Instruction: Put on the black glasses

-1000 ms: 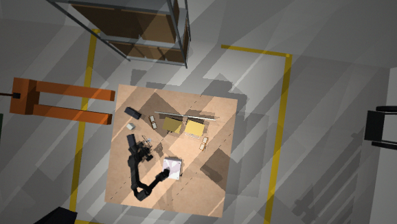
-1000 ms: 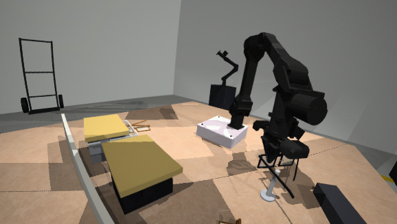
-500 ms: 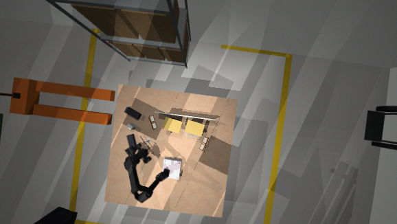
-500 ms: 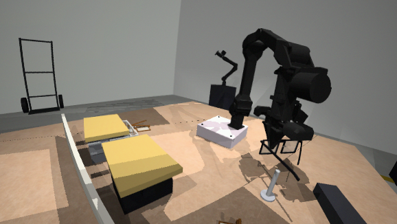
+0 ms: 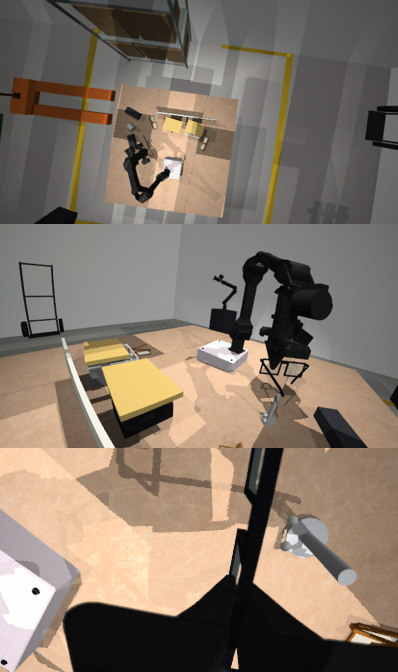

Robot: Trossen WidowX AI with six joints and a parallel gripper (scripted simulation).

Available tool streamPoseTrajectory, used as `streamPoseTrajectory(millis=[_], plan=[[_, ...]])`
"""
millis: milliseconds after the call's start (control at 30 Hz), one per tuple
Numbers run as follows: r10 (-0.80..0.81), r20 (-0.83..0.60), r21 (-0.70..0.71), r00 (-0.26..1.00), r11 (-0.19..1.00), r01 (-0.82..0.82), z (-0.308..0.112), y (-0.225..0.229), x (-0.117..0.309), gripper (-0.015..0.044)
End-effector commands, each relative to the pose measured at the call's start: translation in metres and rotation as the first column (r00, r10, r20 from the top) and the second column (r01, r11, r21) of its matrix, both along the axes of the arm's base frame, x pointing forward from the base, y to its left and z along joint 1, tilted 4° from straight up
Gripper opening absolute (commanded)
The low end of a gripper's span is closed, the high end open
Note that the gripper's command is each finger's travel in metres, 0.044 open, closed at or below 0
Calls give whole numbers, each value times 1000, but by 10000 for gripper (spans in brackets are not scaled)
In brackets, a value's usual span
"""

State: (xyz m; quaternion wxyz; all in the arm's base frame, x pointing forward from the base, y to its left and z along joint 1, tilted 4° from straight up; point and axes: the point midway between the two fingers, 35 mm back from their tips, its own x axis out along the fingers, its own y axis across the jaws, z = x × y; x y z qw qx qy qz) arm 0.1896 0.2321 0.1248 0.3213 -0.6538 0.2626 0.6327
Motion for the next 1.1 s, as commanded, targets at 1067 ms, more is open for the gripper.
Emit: streamPoseTrajectory(millis=[1067], plan=[[-723, -67, 31, 688, 688, 725, -44, 9, 16, 0]])
